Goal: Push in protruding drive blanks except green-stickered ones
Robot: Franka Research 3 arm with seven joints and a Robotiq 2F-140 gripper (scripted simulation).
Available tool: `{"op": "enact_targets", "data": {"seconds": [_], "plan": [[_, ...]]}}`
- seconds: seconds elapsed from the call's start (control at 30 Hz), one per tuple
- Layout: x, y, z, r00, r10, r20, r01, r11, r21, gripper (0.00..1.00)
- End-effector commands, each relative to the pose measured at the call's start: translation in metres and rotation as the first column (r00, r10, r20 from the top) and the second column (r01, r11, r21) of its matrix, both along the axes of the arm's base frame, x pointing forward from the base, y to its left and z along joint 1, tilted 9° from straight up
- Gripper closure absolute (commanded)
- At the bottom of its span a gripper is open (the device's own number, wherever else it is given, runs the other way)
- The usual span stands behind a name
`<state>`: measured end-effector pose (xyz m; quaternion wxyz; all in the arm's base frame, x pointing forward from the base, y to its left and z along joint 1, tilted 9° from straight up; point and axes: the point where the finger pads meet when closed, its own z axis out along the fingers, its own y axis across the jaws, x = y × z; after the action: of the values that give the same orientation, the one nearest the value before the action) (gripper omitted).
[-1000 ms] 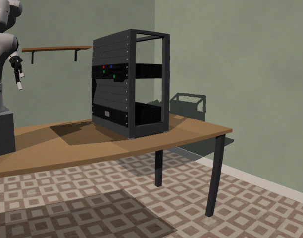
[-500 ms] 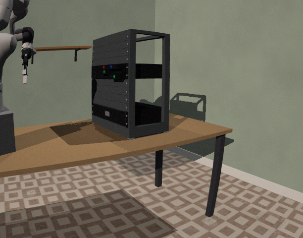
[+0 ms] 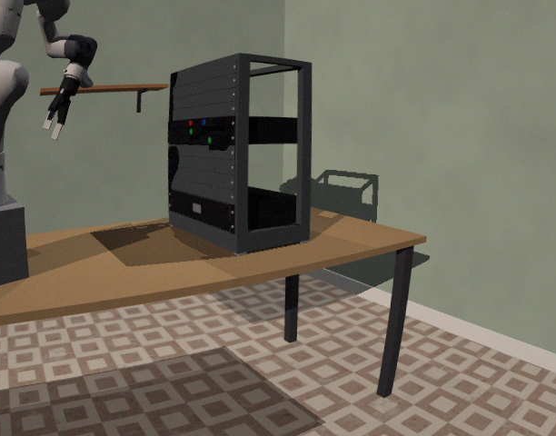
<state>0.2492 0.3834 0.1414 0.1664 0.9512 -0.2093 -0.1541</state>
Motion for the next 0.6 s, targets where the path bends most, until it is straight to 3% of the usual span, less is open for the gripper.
{"op": "enact_targets", "data": {"seconds": [0.0,0.2,0.5,0.57], "plan": [[-0.001,0.008,0.003,0.999,-0.004,-0.045,0.008,0.996,0.087,0.0],[0.014,0.008,0.027,0.981,-0.143,-0.127,0.17,0.959,0.228,0.0],[0.045,0.005,0.068,0.908,-0.317,-0.272,0.408,0.814,0.413,0.0],[0.045,0.005,0.068,0.908,-0.317,-0.272,0.408,0.814,0.413,0.0]]}}
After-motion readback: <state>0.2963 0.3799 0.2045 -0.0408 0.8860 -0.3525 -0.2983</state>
